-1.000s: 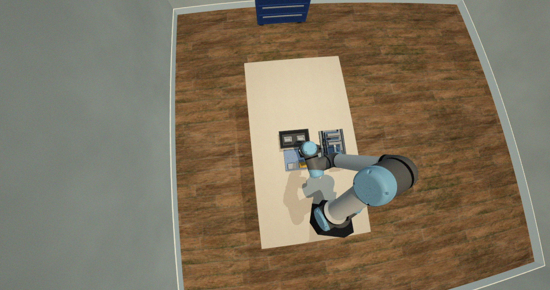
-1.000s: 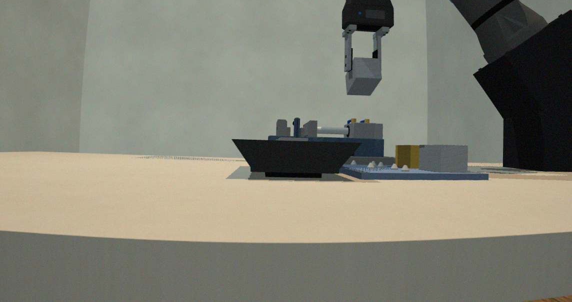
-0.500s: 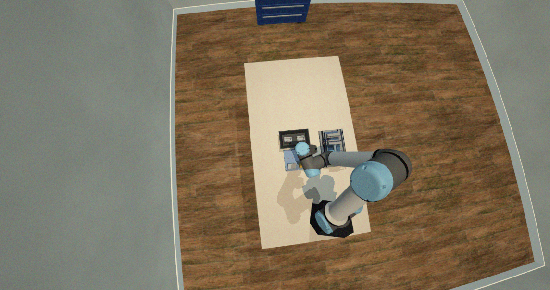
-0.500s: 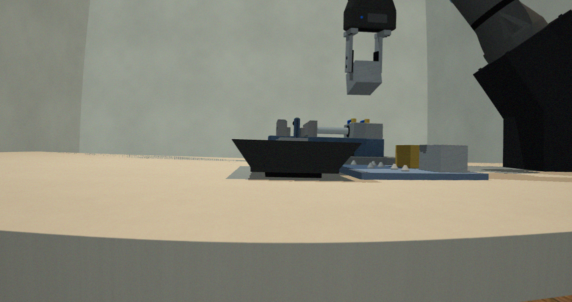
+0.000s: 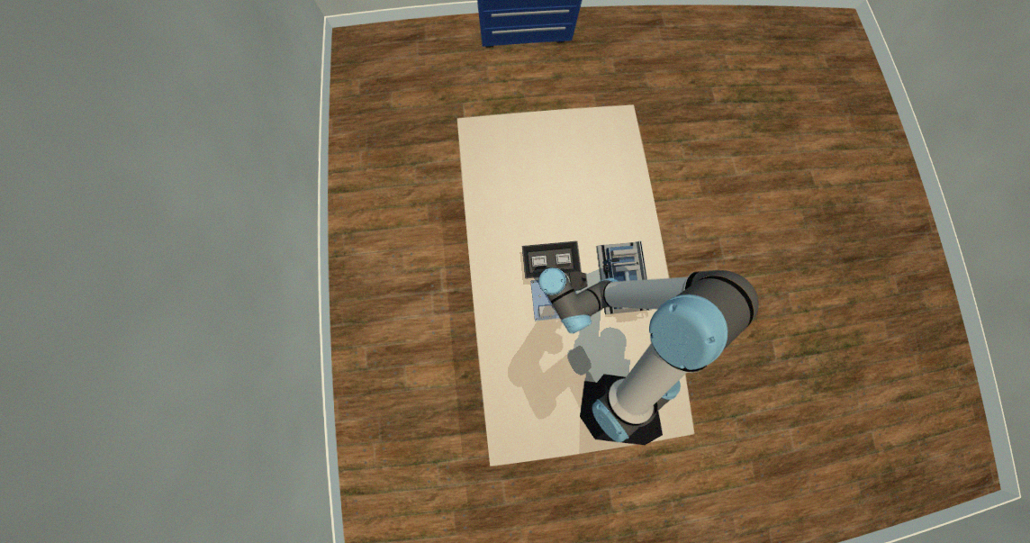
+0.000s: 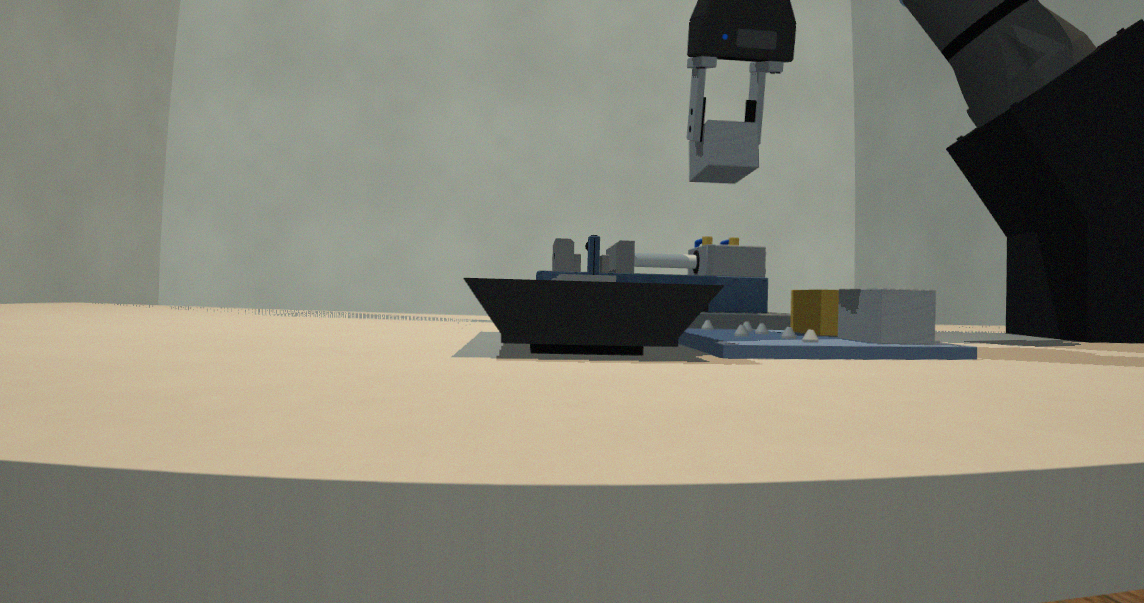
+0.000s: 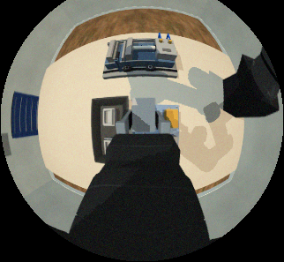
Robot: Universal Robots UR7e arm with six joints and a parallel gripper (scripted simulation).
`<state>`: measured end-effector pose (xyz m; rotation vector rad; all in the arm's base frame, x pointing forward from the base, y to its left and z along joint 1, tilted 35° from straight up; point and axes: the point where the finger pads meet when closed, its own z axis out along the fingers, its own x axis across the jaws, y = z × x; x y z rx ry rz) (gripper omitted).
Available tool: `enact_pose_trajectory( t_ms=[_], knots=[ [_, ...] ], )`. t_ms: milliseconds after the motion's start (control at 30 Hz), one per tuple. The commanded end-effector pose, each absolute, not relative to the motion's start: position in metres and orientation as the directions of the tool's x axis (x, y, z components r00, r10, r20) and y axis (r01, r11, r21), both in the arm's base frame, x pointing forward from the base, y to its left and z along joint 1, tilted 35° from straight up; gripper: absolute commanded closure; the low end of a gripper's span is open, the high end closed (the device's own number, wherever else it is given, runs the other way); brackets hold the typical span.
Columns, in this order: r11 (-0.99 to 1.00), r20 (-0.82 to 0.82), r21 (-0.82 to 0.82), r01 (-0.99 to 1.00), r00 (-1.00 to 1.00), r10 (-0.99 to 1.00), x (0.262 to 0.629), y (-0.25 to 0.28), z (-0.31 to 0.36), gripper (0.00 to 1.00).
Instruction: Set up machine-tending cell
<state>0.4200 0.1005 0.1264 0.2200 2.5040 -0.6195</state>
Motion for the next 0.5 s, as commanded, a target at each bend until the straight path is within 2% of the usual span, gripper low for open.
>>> enact_pose_trajectory(
  t_ms=[0,467],
  knots=[
    [0.861,-0.554,-0.411,0.3,-0.832,0.025,0.4212,0.1011,0.1294,1.0],
    [0.856,-0.556,-0.418,0.305,-0.831,0.025,0.4209,0.1007,0.13,1.0]
  ],
)
